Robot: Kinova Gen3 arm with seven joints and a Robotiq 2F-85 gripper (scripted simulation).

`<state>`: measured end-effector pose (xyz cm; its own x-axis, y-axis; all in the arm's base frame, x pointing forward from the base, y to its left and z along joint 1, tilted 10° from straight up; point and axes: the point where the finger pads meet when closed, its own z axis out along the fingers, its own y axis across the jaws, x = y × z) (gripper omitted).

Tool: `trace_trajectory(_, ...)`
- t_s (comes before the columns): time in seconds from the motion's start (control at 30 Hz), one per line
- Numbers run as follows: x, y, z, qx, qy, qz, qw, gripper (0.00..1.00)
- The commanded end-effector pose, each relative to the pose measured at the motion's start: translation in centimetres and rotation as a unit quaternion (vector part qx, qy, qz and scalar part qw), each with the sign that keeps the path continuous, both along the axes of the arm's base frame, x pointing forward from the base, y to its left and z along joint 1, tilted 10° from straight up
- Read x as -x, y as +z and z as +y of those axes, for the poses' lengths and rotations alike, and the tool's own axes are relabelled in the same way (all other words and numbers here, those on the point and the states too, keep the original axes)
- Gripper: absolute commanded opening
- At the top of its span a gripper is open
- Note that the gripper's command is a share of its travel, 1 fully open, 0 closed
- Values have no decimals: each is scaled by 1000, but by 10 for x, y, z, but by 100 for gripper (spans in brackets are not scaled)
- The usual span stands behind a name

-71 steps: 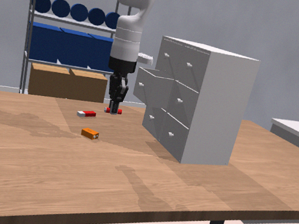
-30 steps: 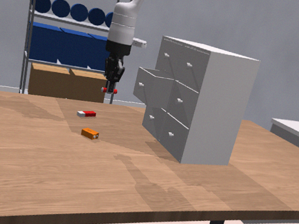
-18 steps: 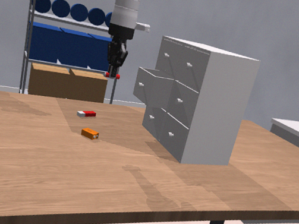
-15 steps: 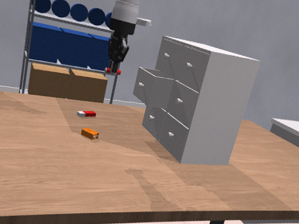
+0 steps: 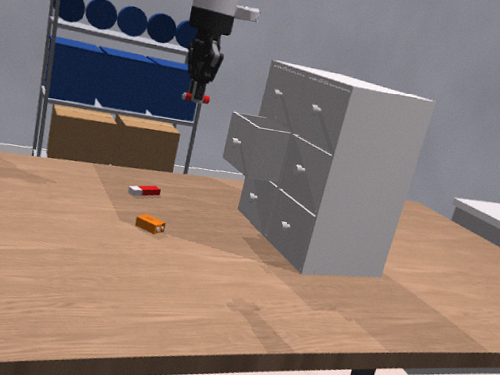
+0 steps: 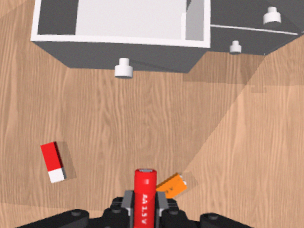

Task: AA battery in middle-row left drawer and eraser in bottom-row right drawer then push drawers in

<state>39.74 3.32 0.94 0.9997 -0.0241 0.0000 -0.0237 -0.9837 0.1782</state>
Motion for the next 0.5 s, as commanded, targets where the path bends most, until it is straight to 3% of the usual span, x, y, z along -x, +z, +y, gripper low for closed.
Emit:
trace_trajectory(0.0, -2, 4, -1, 1, -1, -4, 1000, 9)
trace_trajectory(0.47, -2, 5, 0, 1, 0, -8, 1000, 9)
